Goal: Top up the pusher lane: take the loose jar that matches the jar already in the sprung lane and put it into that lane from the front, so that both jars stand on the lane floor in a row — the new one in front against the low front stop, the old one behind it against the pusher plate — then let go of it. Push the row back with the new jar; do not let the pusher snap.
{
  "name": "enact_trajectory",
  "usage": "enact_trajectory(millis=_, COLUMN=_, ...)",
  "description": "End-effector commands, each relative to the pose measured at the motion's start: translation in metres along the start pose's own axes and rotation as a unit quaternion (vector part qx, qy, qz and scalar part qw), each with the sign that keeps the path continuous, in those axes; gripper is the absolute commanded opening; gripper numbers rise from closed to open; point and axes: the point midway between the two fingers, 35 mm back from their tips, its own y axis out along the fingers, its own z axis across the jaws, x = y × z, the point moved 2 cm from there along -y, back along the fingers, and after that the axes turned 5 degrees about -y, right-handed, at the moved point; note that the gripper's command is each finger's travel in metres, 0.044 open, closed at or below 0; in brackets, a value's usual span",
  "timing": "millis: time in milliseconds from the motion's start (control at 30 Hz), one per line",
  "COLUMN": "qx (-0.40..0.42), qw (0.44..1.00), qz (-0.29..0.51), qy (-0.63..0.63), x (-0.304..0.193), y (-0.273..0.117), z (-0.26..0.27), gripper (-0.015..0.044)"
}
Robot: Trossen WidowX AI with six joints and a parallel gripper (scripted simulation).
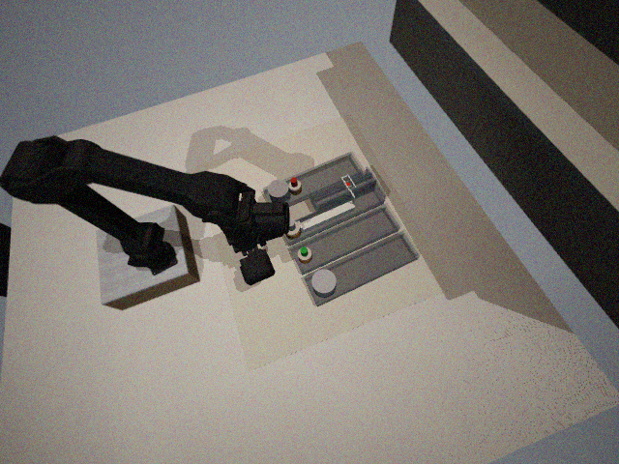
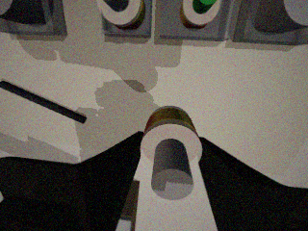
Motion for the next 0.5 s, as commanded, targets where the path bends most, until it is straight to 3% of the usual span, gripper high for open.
enact_trajectory(millis=0, qx=0.002, qw=1.000, qz=-0.003, qy=0.000, x=0.016, y=0.005, z=0.009, gripper=0.0000)
enact_trajectory(millis=467, qx=0.004, qw=1.000, qz=-0.007, qy=-0.007, x=0.067, y=0.028, z=0.053, gripper=0.0000)
